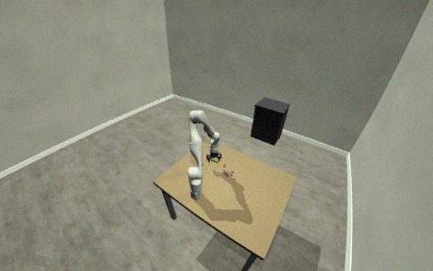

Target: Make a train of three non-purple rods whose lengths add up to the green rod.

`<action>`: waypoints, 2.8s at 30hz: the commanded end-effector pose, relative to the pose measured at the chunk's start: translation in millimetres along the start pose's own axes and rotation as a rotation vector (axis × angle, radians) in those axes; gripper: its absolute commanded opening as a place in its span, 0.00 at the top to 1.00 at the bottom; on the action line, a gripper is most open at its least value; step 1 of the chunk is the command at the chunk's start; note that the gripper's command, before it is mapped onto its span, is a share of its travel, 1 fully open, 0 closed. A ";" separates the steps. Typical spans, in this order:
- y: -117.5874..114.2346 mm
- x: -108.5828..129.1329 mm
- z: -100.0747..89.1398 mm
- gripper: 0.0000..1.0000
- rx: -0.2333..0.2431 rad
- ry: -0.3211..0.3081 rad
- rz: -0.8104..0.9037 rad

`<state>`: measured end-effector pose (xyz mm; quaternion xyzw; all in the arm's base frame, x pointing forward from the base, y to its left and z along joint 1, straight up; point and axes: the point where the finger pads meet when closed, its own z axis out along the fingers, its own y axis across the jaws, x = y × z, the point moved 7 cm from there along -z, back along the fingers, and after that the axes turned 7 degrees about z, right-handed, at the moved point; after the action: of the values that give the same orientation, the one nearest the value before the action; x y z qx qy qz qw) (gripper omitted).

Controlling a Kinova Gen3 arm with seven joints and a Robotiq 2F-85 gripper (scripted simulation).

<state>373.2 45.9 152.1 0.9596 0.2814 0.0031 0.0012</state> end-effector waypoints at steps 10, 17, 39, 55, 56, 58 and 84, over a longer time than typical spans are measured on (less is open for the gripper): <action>0.1 0.3 -0.5 0.00 0.000 0.001 0.000; 0.1 0.3 -0.5 0.00 0.000 0.001 0.000; -0.6 0.5 -0.1 0.00 0.000 0.000 -0.036; -9.8 4.6 2.8 0.00 0.010 -0.014 -0.478; -10.7 5.2 3.0 0.00 0.011 -0.014 -0.527; -12.7 6.5 3.3 0.00 0.013 -0.015 -0.628; -30.3 23.8 0.8 0.00 0.001 -0.001 -1.546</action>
<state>375.7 85.5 150.3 0.4938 0.8696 -0.0010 0.0020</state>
